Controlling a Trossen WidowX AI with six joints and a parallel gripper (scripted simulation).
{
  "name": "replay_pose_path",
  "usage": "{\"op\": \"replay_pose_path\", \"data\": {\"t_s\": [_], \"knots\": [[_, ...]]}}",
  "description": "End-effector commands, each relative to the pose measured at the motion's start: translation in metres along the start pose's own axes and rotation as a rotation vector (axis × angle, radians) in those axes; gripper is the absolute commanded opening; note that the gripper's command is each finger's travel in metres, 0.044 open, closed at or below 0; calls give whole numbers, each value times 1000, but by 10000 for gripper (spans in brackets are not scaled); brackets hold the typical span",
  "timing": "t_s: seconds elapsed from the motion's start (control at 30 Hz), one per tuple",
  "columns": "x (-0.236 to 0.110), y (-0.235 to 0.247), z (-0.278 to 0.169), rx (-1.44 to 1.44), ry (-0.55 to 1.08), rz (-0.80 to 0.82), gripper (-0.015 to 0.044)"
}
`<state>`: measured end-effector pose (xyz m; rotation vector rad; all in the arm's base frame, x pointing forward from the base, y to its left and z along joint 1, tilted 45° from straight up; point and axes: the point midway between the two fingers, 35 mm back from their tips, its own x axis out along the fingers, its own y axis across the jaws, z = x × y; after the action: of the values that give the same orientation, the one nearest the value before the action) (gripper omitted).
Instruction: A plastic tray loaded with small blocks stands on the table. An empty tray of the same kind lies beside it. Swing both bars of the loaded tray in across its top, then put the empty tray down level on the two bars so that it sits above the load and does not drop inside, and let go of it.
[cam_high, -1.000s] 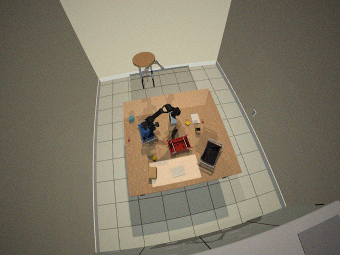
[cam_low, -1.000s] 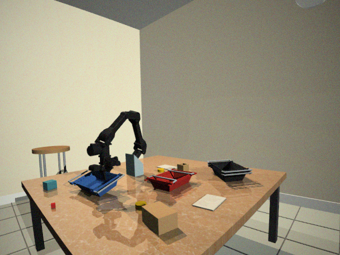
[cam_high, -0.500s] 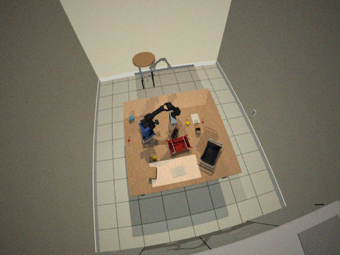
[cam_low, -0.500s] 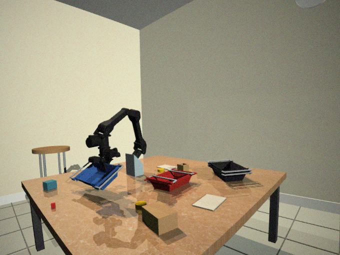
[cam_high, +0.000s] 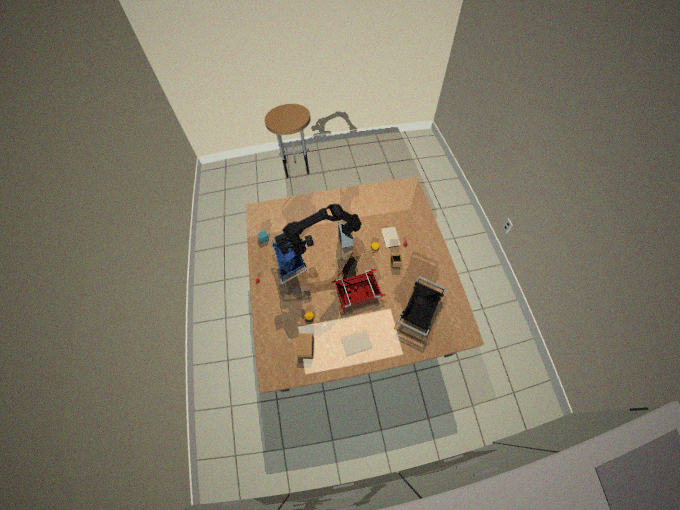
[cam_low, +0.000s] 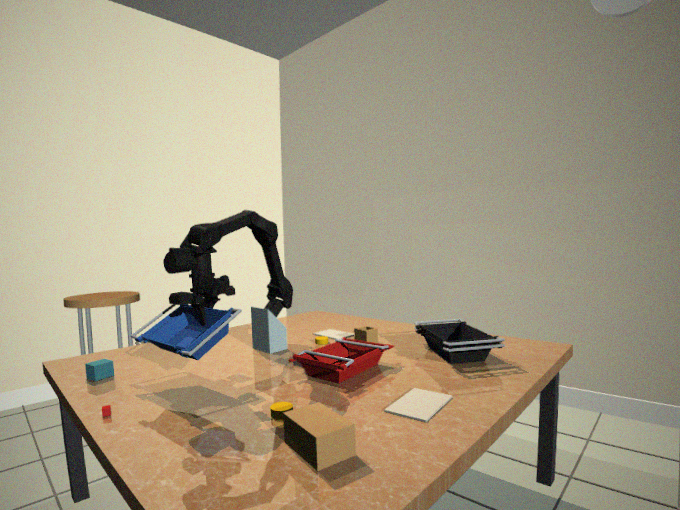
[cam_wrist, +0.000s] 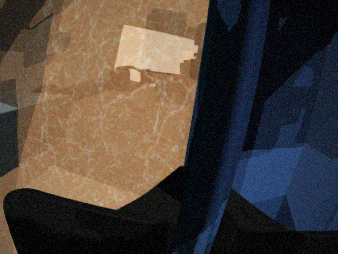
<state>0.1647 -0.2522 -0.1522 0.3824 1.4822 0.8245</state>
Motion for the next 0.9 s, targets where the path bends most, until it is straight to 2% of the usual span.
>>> {"op": "replay_pose_path", "data": {"t_s": [0.0, 0.87], "knots": [[-21, -6, 0, -7, 1, -24, 0], [-27, -6, 0, -7, 1, -24, 0]]}}
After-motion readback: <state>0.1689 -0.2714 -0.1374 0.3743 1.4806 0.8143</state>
